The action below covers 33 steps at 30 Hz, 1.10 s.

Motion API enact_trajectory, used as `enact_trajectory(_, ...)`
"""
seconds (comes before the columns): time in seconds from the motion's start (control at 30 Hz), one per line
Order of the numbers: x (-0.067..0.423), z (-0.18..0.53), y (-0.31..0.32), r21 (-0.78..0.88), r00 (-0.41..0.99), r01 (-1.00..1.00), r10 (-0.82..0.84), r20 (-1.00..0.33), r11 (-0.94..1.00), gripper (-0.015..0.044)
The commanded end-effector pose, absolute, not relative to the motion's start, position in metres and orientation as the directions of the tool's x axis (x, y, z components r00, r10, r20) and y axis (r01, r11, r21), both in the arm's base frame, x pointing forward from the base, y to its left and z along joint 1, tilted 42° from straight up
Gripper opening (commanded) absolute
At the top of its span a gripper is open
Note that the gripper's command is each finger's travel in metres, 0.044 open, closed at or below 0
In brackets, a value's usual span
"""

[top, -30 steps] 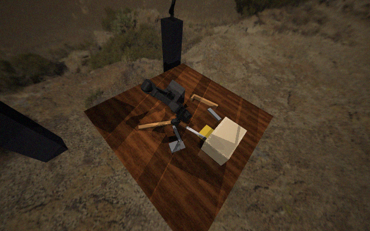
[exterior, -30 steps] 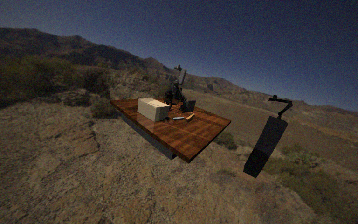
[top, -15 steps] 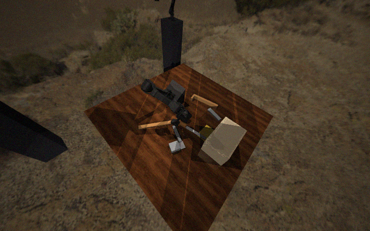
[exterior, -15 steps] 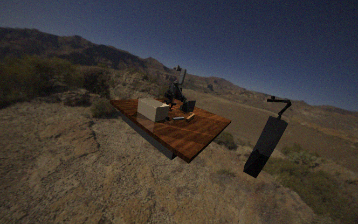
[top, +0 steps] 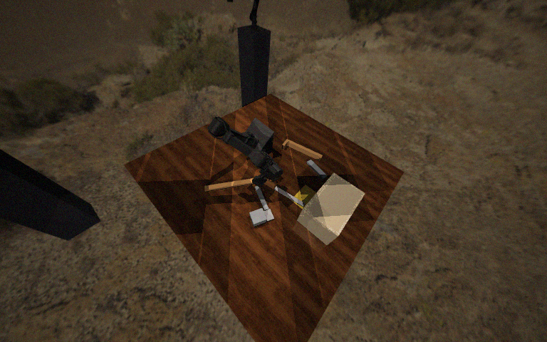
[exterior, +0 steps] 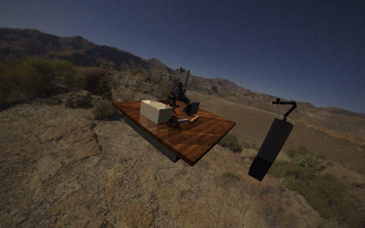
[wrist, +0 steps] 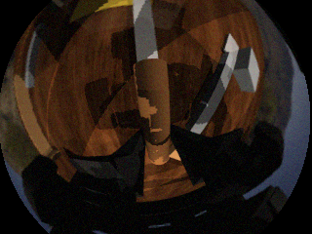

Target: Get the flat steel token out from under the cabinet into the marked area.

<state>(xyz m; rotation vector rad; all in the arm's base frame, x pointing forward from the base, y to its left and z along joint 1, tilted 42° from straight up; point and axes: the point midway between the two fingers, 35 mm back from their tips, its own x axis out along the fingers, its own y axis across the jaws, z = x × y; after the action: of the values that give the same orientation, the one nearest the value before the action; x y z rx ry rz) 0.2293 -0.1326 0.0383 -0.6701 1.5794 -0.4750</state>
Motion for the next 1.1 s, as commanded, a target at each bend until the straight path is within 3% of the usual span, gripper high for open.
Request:
enact_trajectory(0.0, 0.23, 0.038, -0.132, -0.654, -0.037, -0.141, -0.664, -0.747, 0.743, 0.0112)
enact_trajectory(0.13, 0.23, 0.038, -0.132, -0.654, -0.037, -0.141, -0.664, -0.747, 0.743, 0.0085)
enact_trajectory(0.27, 0.23, 0.038, -0.132, -0.654, -0.037, -0.141, -0.664, -0.747, 0.743, 0.0)
enact_trajectory(1.07, 0.253, 0.036, -0.131, -0.654, -0.04, -0.136, -0.664, -0.747, 0.744, 0.0)
